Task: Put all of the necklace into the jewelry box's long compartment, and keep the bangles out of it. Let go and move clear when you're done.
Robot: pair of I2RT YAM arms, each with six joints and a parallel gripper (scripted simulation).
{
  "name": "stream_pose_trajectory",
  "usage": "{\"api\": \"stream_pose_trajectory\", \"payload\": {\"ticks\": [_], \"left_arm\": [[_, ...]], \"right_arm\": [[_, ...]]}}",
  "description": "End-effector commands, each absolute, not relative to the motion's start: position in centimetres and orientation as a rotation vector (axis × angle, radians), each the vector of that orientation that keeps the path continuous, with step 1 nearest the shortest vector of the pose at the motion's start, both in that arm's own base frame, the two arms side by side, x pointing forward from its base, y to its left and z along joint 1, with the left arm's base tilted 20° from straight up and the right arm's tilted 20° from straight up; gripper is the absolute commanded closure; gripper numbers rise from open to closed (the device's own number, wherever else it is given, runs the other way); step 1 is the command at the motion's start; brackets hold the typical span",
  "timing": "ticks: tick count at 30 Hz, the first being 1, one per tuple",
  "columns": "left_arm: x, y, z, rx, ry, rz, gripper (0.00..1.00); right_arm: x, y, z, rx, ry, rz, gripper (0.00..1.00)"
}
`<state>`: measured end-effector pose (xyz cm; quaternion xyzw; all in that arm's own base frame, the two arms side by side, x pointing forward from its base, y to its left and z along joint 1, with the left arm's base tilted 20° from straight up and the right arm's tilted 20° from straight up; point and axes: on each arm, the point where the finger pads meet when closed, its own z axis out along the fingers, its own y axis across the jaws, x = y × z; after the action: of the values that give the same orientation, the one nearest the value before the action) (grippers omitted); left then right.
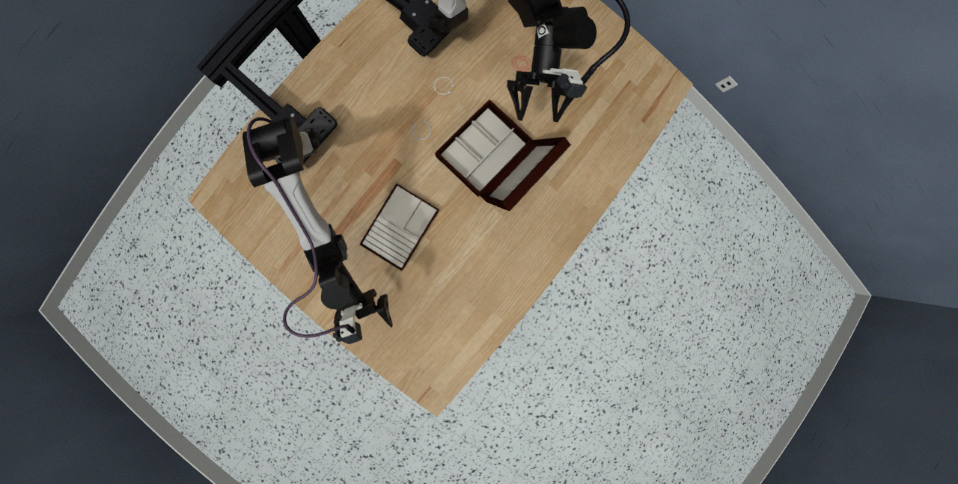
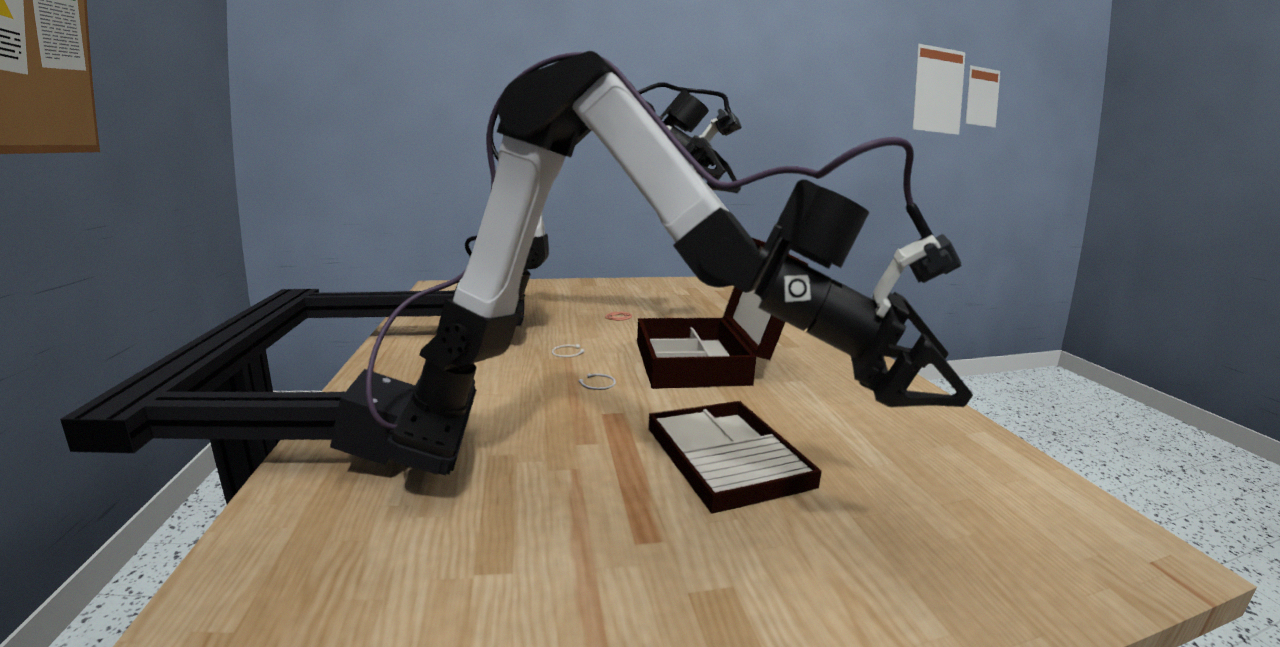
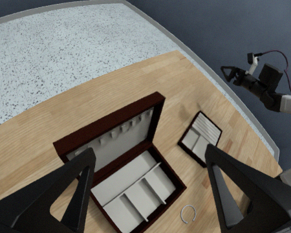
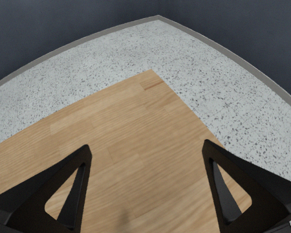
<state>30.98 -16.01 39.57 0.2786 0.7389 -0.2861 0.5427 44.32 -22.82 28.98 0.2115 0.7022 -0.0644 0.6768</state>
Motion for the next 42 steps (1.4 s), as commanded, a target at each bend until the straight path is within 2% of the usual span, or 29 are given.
{"api": "stream_pose_trajectory", "payload": {"ticks": [1,23,34,42], "left_arm": [[30.7,-16.1,40.2,0.669,1.734,-0.678,0.0],[30.6,-15.3,39.5,0.621,1.76,-0.654,0.0],[28.8,-10.9,34.2,0.409,1.906,-0.539,0.0],[25.0,-3.7,25.3,0.088,2.075,-0.34,0.0]], "right_arm": [[44.1,-23.0,29.9,0.47,1.557,-0.155,0.0],[43.7,-21.6,30.7,0.413,1.539,-0.141,0.0],[40.7,-15.9,30.2,0.236,1.545,-0.066,0.0],[34.9,-6.6,27.2,0.011,1.605,0.054,0.0]]}}
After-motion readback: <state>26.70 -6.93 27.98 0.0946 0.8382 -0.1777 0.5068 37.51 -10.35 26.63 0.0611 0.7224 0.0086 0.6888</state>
